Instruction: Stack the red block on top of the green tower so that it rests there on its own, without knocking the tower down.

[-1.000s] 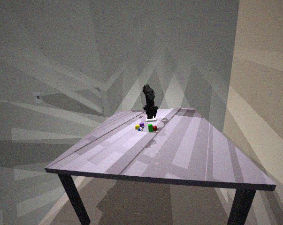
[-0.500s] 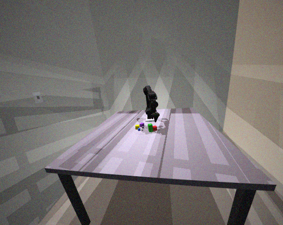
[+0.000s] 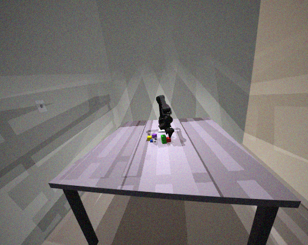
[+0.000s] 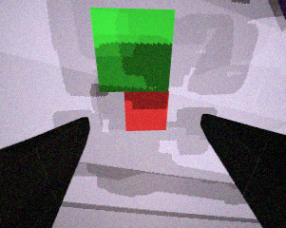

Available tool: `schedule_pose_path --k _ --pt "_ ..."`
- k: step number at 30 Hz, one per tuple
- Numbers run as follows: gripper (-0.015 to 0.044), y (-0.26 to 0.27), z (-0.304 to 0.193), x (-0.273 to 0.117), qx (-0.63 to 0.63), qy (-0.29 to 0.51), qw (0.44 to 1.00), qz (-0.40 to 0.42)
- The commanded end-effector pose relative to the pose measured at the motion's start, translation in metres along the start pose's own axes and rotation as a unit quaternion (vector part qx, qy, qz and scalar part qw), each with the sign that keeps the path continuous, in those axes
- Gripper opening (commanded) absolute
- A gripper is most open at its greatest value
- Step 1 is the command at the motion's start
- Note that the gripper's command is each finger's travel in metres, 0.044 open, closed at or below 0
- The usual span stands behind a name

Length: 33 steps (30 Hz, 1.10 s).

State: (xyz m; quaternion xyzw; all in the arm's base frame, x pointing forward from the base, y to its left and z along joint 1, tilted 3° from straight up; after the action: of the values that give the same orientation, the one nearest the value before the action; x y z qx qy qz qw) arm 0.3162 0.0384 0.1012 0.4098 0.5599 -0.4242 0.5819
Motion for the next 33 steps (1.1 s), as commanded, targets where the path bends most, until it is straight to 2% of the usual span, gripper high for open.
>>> schedule_pose_path --k 1,33 --pt "0.0440 -0.001 0.000 0.006 0.002 -0.002 1.000 -0.003" --pt "0.0440 -0.001 0.000 0.049 0.002 -0.002 1.000 -0.003"
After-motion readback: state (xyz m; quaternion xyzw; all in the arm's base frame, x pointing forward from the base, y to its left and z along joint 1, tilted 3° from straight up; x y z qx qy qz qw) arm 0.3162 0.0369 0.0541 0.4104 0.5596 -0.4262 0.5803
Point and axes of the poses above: the point midway between the two fingers, 35 mm back from their tips, its own x axis out along the fingers, its own y axis across the jaws, z = x × y, the point moved 3 cm from there along -x, back along the fingers, and after that the axes turned 5 degrees about -x, right-handed, at the moved point
